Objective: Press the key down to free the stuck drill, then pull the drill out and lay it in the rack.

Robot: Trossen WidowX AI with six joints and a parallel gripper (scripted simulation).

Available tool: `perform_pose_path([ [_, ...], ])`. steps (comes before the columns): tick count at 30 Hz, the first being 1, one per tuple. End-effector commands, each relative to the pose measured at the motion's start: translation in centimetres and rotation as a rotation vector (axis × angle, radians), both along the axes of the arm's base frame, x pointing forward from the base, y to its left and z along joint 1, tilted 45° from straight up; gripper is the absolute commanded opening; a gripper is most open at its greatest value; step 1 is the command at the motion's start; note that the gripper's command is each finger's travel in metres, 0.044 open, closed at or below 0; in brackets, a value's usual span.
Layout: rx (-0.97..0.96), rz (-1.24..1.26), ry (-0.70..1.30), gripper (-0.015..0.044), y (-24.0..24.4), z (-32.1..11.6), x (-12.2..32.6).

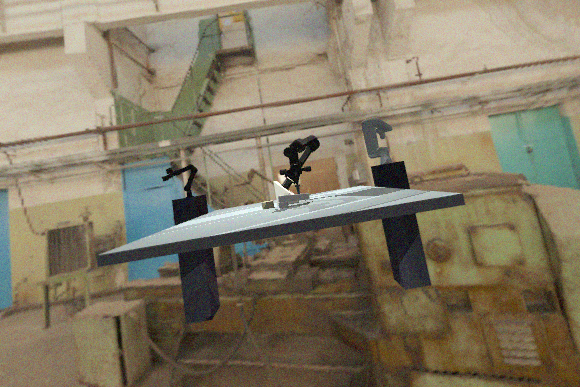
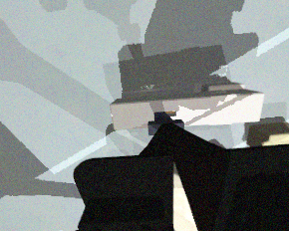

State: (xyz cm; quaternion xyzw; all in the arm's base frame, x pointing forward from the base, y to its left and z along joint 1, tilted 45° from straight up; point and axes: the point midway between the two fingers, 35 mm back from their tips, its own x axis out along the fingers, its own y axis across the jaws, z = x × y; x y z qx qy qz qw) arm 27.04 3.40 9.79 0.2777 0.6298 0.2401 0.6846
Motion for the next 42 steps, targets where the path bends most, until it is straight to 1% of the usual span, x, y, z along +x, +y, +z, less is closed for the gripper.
perform_pose_path([
  [1,0.030,0.054,0.039,0.0000,2.0,-1.5,-0.4],
  [9,0.030,0.054,0.039,0.0000,2.3,-1.7,-0.4],
  [13,0.026,0.053,0.039,0.0105,0.9,-0.5,-0.1],
  [19,0.027,0.054,0.040,0.0263,-3.3,3.6,0.1],
  [23,0.027,0.054,0.040,0.0368,-3.4,3.8,0.1],
  [24,0.024,0.055,0.016,0.0394,-2.8,3.3,0.2],
  [26,0.015,0.132,-0.056,0.0440,-3.3,2.1,0.5],
  [31,-0.016,0.433,-0.340,0.0440,-5.3,-2.6,1.3],
  [37,-0.047,0.790,-0.676,0.0440,-7.2,-8.3,1.2],
  [42,-0.060,0.951,-0.831,0.0440,-8.0,-10.8,0.7],
])
